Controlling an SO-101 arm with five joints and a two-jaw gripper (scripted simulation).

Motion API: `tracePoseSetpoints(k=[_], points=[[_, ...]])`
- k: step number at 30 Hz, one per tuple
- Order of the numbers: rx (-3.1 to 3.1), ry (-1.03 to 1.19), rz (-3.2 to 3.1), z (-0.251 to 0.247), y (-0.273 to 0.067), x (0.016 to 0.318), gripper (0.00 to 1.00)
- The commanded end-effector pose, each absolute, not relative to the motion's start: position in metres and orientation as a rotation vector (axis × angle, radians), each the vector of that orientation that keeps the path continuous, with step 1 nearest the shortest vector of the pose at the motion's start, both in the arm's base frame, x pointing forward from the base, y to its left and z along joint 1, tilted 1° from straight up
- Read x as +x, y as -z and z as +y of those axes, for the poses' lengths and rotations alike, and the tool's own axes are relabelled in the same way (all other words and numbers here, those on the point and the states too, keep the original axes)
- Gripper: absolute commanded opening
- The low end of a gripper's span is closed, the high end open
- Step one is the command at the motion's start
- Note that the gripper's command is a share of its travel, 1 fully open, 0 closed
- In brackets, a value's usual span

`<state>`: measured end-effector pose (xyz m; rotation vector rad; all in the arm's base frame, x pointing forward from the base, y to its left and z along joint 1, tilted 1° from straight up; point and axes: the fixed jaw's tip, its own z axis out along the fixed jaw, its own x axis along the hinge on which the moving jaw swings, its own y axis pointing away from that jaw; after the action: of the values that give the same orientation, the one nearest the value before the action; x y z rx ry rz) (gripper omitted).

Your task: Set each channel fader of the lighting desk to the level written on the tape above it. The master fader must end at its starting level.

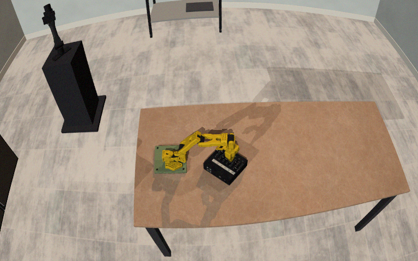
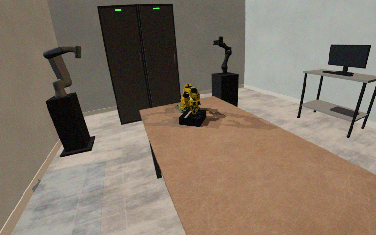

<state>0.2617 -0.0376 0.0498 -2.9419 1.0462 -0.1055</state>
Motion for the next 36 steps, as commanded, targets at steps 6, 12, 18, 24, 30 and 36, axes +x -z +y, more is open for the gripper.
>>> tracePoseSetpoints(k=[6,12,18,24,30,36], points=[[-2.935,0.082,1.087,-0.0466,-0.0502,0.2565,0.0],[-2.936,0.077,1.087,-0.0475,-0.0502,0.2555,0.0],[-2.936,0.076,1.087,-0.0477,-0.0502,0.2553,0.0],[-2.936,0.075,1.087,-0.048,-0.0502,0.2551,0.0],[-2.937,0.072,1.088,-0.0485,-0.0503,0.2545,0.0],[-2.937,0.072,1.088,-0.0485,-0.0503,0.2544,0.0]])
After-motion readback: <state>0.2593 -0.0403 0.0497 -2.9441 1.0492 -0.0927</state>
